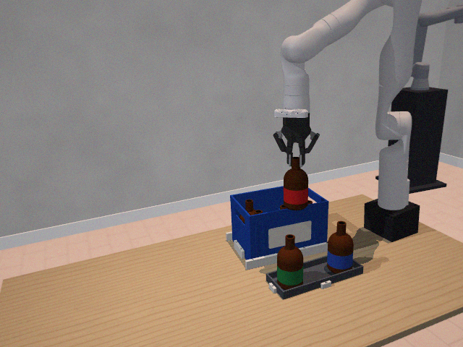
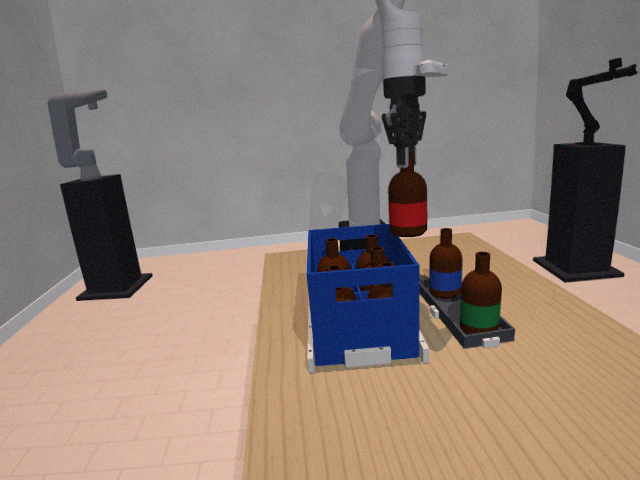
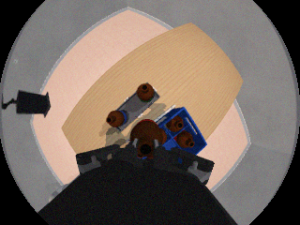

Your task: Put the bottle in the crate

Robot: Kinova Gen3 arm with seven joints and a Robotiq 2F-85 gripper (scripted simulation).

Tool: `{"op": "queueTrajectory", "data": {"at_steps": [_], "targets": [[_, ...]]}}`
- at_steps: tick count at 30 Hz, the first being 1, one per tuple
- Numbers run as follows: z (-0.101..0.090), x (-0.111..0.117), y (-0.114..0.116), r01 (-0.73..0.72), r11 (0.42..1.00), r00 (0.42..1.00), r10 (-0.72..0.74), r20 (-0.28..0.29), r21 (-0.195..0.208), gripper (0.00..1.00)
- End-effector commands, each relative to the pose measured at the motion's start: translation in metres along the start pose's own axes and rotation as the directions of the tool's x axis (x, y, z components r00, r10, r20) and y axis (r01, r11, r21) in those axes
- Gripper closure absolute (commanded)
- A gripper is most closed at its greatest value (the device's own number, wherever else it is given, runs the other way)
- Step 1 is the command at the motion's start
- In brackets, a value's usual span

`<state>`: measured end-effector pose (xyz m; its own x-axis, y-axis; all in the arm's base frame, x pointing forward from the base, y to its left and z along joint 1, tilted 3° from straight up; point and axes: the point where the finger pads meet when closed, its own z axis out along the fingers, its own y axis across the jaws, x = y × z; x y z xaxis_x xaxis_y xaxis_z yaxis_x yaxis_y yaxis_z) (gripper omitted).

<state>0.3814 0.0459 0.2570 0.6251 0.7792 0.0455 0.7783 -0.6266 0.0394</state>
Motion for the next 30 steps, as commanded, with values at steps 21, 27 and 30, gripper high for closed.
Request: {"op": "queueTrajectory", "data": {"at_steps": [21, 27, 30], "targets": [[0.0, -0.034, 0.033, -0.011, 1.0, 1.0, 0.011, 0.0, -0.001, 1.0], [0.0, -0.043, 0.042, -0.011, 1.0, 1.0, 0.011, 0.0, -0.001, 1.0], [0.0, -0.048, 0.047, -0.011, 1.0, 1.0, 0.011, 0.0, -0.001, 1.0]]}}
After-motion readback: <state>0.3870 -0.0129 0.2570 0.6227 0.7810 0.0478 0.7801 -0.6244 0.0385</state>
